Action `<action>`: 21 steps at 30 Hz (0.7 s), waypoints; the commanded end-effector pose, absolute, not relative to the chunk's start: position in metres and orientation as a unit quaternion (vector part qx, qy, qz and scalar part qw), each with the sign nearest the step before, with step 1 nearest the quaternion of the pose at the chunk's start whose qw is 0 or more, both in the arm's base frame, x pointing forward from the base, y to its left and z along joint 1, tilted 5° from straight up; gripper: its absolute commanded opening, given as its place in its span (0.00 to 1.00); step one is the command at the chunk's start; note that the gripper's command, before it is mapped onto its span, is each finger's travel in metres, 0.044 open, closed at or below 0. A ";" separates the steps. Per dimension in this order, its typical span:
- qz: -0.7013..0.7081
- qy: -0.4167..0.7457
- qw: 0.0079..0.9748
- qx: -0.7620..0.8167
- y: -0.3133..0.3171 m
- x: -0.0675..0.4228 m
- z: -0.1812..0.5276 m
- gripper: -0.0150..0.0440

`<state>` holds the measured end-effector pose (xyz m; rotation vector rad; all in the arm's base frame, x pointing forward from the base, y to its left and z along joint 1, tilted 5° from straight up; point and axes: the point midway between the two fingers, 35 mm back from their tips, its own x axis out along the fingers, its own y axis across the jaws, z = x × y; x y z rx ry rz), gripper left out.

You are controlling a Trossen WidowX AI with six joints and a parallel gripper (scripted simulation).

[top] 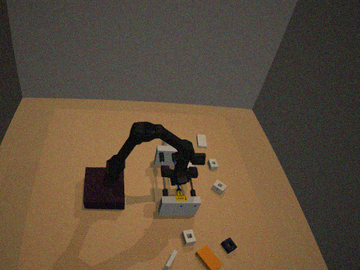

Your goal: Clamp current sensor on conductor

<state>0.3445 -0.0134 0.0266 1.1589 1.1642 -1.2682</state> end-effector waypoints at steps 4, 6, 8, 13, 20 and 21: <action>-0.527 0.483 0.508 0.481 -0.013 0.344 0.027 0.25; -0.527 0.483 0.508 0.481 -0.013 0.344 0.027 0.25; -0.527 0.483 0.508 0.481 -0.013 0.344 0.027 0.25; -0.528 0.484 0.507 0.480 -0.013 0.344 0.027 0.25; -0.540 0.496 0.493 0.467 -0.013 0.347 0.027 0.25; -0.540 0.496 0.493 0.467 -0.013 0.347 0.027 0.25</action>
